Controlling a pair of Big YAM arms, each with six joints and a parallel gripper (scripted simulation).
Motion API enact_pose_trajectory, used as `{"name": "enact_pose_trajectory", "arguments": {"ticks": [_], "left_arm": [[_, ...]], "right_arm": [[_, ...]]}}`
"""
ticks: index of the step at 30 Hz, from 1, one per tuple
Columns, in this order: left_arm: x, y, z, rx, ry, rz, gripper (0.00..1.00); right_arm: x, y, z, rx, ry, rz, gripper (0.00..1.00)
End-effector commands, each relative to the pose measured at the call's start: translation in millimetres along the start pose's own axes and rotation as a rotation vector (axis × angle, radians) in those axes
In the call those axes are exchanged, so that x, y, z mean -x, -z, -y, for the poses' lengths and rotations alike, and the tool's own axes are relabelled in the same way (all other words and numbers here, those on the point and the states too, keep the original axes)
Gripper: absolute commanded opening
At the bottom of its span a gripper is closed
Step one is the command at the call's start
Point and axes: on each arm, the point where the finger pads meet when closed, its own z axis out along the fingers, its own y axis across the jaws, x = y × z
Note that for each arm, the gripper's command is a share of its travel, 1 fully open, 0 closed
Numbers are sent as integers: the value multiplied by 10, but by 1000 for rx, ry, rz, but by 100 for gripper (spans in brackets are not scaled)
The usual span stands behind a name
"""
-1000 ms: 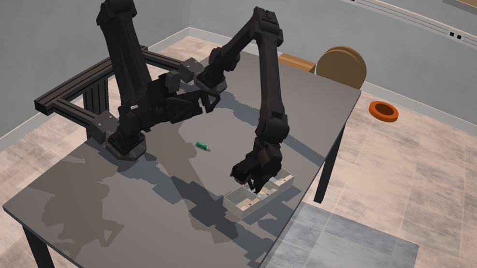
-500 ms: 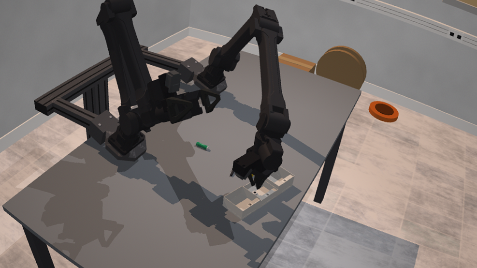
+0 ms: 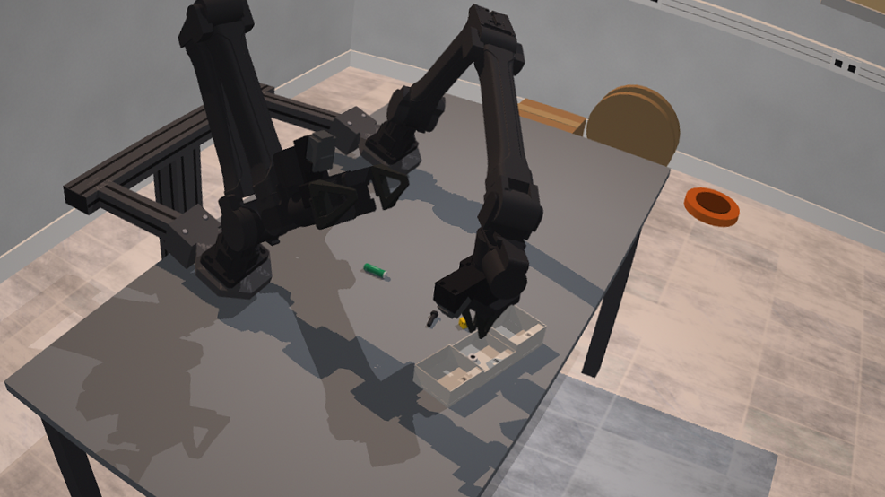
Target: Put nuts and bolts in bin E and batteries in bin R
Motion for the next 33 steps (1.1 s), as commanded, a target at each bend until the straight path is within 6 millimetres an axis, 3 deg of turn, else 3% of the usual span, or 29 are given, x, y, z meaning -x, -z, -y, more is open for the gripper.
{"name": "enact_pose_trajectory", "arguments": {"ticks": [1,2,7,9,15,19,21,22,23,24,33], "left_arm": [[45,123,-98,22,16,15,21],[61,198,65,31,65,24,29],[-44,197,471,17,256,19,29],[-44,197,471,17,256,19,29],[-169,197,959,20,424,26,29],[-248,197,1282,20,435,28,29],[-247,194,1307,20,435,28,29],[-227,4,1377,-2,422,-4,29],[-203,120,1095,26,459,27,29],[-230,108,1065,25,465,25,29],[-235,122,1087,10,451,10,29]], "right_arm": [[58,8,26,-5,3,20,100],[58,8,26,-5,3,20,100],[58,8,26,-5,3,20,100],[58,8,26,-5,3,20,100],[58,8,26,-5,3,20,100],[58,8,26,-5,3,20,100],[58,8,26,-5,3,20,100],[58,8,26,-5,3,20,100],[58,8,26,-5,3,20,100],[58,8,26,-5,3,20,100],[58,8,26,-5,3,20,100]]}}
